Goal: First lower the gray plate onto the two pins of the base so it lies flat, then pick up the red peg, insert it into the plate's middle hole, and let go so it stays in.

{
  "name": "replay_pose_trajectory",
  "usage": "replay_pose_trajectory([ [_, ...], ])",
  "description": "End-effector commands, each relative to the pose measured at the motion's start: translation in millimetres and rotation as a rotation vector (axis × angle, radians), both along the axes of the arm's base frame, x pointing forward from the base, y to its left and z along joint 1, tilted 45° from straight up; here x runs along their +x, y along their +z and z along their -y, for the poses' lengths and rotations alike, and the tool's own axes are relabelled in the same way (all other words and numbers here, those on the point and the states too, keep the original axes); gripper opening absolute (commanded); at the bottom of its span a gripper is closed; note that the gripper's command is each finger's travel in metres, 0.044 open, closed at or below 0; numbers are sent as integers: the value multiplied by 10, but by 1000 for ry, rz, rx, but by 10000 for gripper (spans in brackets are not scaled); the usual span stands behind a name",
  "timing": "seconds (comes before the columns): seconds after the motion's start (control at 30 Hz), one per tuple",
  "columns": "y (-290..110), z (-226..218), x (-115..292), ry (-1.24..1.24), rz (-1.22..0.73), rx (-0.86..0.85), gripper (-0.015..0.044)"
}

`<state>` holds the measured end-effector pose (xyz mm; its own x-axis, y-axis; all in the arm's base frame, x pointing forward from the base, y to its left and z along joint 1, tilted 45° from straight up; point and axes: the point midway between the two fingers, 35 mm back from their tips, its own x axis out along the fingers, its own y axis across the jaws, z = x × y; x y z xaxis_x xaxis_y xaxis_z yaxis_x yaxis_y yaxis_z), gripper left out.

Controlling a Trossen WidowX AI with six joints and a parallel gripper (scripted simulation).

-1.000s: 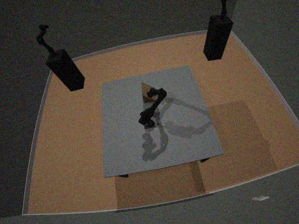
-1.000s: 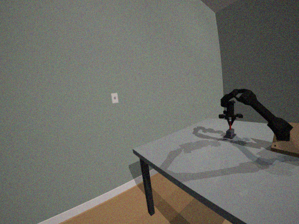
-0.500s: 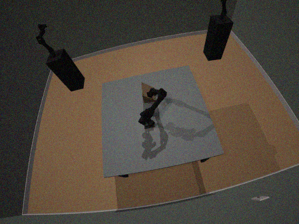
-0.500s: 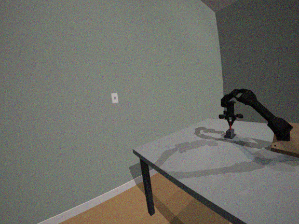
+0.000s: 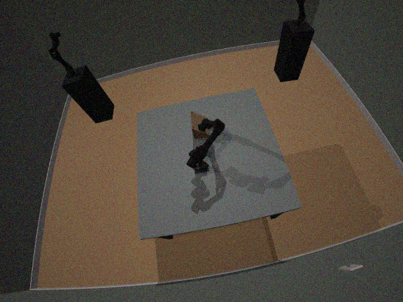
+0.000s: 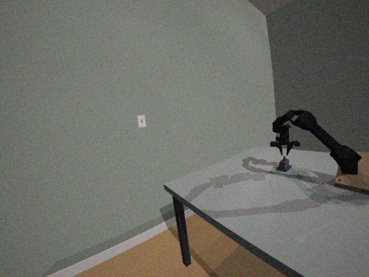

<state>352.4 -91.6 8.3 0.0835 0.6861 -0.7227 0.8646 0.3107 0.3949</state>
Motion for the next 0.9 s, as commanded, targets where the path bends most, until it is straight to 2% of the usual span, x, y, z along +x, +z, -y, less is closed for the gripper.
replay_pose_trajectory([
  [0.0, 1, 2, 0, 0, 0, 0, 150],
  [0.87, 98, 83, -47, -9, -4, 4, 150],
])
